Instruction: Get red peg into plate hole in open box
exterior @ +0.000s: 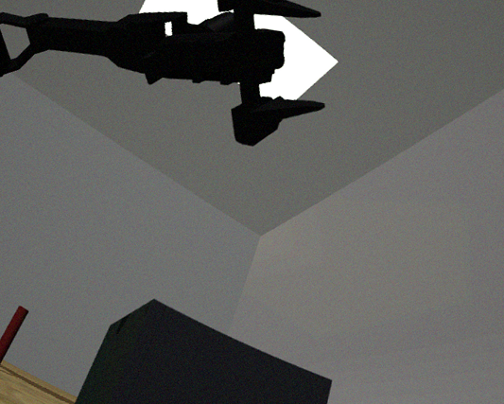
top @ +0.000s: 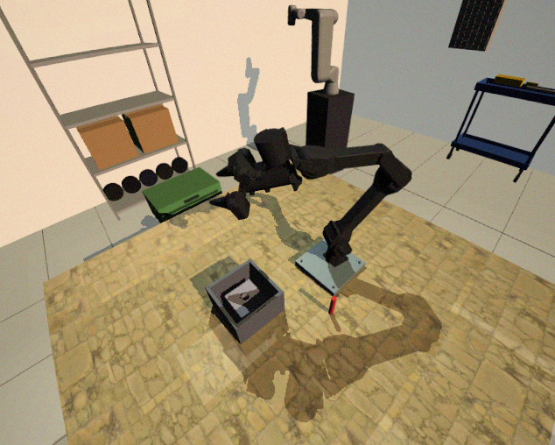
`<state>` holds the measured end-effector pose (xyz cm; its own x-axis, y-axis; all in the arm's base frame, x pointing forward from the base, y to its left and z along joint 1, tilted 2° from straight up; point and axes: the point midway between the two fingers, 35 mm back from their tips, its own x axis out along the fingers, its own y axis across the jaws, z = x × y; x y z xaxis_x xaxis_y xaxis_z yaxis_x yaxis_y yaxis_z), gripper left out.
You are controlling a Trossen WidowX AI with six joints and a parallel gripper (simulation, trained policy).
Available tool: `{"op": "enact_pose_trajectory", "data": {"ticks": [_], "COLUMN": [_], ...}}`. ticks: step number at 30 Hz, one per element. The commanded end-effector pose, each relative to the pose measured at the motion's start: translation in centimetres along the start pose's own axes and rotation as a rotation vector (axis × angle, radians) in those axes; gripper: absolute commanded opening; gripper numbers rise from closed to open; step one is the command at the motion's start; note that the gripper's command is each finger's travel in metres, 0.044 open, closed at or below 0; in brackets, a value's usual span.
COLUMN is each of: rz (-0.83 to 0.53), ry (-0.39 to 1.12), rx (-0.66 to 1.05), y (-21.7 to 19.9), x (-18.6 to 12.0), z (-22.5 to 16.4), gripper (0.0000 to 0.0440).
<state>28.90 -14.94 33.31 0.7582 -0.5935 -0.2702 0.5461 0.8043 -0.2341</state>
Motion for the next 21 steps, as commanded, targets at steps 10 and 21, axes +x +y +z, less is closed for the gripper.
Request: {"op": "enact_pose_trajectory", "data": {"ticks": [10,21], "rz": [0.212,0.275], "ry": [0.281,0.606], "rx": [0.232,0.378], "y": [7.9,12.4], "x": [-3.8,-9.1], "z": [-6.1,-12.4], "gripper": [0.044,0.044]}}
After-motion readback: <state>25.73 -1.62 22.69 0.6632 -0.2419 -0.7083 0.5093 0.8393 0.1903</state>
